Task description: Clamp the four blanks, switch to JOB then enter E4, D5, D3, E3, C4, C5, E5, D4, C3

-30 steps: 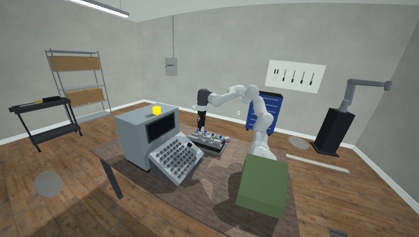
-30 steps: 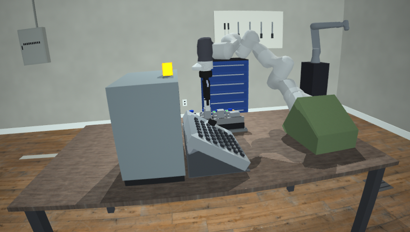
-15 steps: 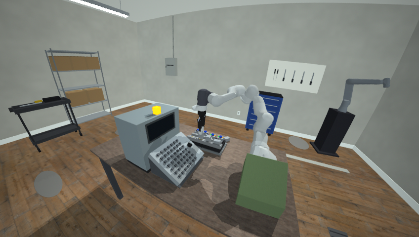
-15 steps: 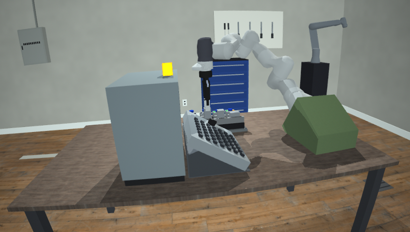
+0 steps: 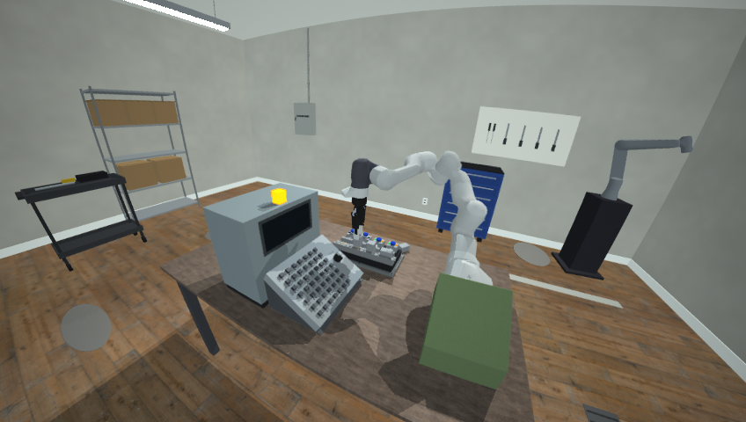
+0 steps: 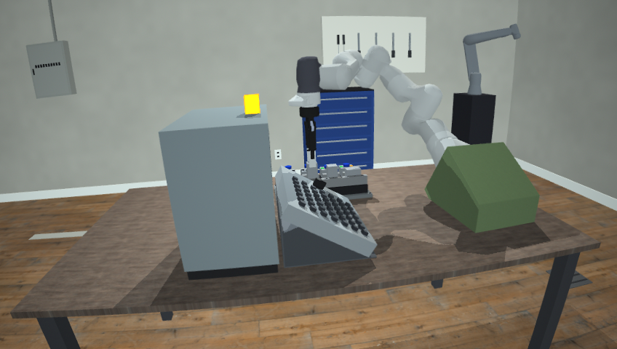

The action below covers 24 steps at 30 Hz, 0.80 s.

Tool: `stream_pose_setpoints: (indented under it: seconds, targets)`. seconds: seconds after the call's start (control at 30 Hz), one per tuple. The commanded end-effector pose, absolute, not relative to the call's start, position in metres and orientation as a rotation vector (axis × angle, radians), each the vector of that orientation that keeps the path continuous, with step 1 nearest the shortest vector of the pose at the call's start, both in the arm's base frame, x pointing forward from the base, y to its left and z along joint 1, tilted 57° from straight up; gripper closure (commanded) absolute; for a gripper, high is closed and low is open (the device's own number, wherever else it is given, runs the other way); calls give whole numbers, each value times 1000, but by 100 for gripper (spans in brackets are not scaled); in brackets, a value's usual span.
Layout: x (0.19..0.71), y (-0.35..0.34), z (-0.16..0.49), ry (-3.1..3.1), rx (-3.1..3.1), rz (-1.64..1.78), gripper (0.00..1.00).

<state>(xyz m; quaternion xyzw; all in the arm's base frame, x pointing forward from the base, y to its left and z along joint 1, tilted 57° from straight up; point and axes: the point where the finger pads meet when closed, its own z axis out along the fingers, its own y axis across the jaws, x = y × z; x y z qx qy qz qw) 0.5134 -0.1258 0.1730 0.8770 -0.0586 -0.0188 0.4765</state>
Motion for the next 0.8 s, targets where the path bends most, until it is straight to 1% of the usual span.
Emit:
stream_pose_setpoints:
  seconds: [0.0,0.77]
  targets:
    - [515,-126,172,-147,2143,-37,100]
    - [516,-128,172,-150,2143,-35,100]
